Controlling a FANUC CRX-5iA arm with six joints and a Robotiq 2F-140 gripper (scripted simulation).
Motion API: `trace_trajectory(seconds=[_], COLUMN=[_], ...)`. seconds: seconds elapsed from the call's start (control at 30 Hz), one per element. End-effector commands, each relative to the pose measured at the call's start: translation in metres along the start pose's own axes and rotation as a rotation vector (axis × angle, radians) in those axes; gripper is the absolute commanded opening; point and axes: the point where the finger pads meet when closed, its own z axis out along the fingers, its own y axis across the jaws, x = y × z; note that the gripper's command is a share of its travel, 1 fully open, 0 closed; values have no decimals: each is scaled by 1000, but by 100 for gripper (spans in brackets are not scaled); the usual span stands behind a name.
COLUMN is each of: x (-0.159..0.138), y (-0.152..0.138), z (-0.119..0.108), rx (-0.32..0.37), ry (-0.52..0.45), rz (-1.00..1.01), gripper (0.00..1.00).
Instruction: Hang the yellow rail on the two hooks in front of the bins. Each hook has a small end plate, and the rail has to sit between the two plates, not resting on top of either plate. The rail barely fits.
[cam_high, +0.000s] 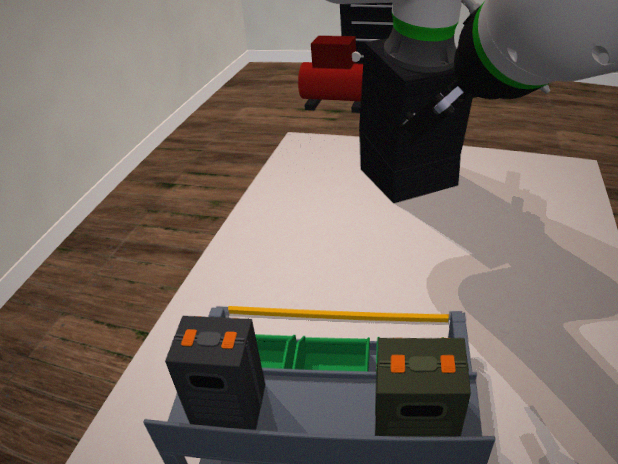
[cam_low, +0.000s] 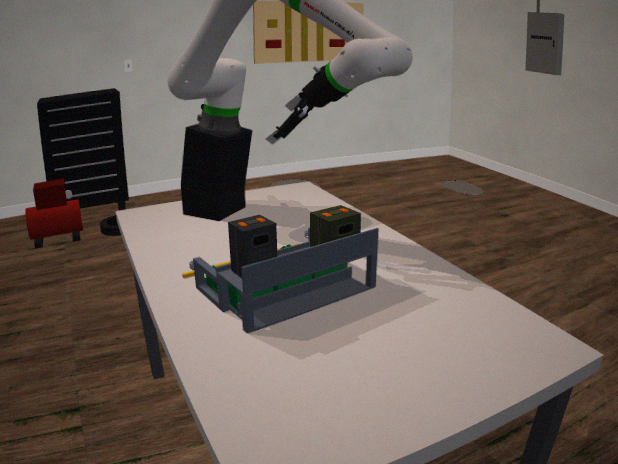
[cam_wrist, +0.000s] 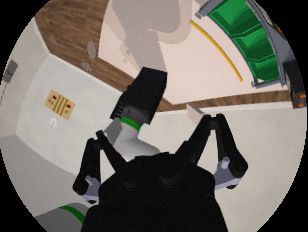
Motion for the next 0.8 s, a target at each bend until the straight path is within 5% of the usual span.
trace_trajectory(seconds=[0.0, 0.13, 0.3, 0.77], x=[0, 0, -4, -6], y=[0, 0, 13, 18], z=[0, 0, -24, -34], rx=[0, 0, -69, -93], ry=[0, 0, 111, 158], rz=[0, 0, 151, 211], gripper=[100, 100, 100, 100])
